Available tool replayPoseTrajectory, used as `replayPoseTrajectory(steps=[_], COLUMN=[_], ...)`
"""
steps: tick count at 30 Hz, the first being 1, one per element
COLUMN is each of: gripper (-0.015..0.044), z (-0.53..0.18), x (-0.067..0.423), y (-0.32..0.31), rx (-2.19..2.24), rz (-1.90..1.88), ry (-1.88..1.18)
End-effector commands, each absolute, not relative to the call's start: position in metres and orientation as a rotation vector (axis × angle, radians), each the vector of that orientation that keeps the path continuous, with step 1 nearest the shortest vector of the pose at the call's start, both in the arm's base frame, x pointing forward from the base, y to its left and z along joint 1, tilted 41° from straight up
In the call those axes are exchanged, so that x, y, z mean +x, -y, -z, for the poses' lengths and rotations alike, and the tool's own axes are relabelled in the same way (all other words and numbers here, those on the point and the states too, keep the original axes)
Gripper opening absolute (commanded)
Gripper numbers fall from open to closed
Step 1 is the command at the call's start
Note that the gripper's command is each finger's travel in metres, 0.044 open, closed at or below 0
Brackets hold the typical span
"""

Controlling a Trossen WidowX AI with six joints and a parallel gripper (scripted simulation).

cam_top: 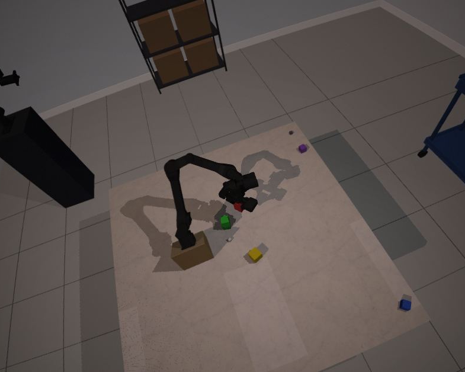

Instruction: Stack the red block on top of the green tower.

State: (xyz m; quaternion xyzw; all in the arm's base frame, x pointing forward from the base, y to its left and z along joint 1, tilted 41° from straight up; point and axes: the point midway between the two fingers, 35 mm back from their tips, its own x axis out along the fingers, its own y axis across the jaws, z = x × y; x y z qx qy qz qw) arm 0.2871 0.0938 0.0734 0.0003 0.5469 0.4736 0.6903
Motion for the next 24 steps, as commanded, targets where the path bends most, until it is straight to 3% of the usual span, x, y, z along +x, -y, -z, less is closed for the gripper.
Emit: replayPoseTrajectory(steps=[1, 18, 24], gripper=[0.0, 0.0, 0.0], z=[-0.073, -0.067, -0.062], x=[0.267, 0.196, 0.194], y=[-0.091, -0.087, -0.09], rx=[-0.002, 0.0, 0.0], rz=[-1.059, -1.061, -1.062], ry=[-1.229, -1.229, -1.229])
